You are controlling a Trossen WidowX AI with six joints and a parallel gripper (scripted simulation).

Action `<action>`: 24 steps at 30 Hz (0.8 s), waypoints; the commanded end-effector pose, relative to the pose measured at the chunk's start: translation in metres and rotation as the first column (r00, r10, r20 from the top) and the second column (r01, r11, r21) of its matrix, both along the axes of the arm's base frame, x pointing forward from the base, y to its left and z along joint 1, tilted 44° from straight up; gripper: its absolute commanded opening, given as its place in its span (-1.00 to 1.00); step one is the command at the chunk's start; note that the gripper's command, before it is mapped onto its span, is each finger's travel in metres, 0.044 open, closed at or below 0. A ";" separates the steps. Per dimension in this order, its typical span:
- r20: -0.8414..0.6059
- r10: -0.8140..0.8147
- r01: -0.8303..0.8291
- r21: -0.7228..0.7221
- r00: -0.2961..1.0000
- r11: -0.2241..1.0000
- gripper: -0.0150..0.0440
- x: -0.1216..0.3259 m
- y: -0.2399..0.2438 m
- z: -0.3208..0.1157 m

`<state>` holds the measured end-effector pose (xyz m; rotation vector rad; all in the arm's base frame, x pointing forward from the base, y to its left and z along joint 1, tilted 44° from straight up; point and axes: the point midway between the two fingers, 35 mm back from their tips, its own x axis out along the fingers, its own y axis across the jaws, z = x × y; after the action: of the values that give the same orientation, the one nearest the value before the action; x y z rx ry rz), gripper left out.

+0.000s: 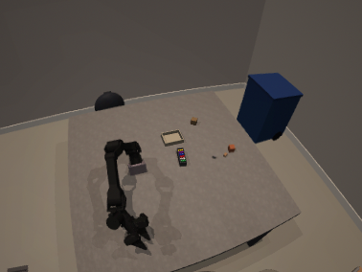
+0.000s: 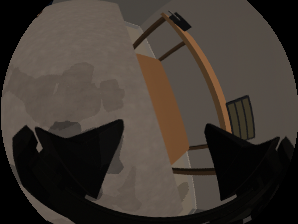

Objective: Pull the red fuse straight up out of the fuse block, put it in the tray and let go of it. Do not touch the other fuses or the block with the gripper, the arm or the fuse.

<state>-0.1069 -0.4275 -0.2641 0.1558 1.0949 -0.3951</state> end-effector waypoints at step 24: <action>0.119 0.211 -0.242 0.550 0.970 0.799 -0.29 0.336 0.132 0.180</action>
<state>0.1995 -0.3315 -0.1085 0.4950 1.1043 0.0989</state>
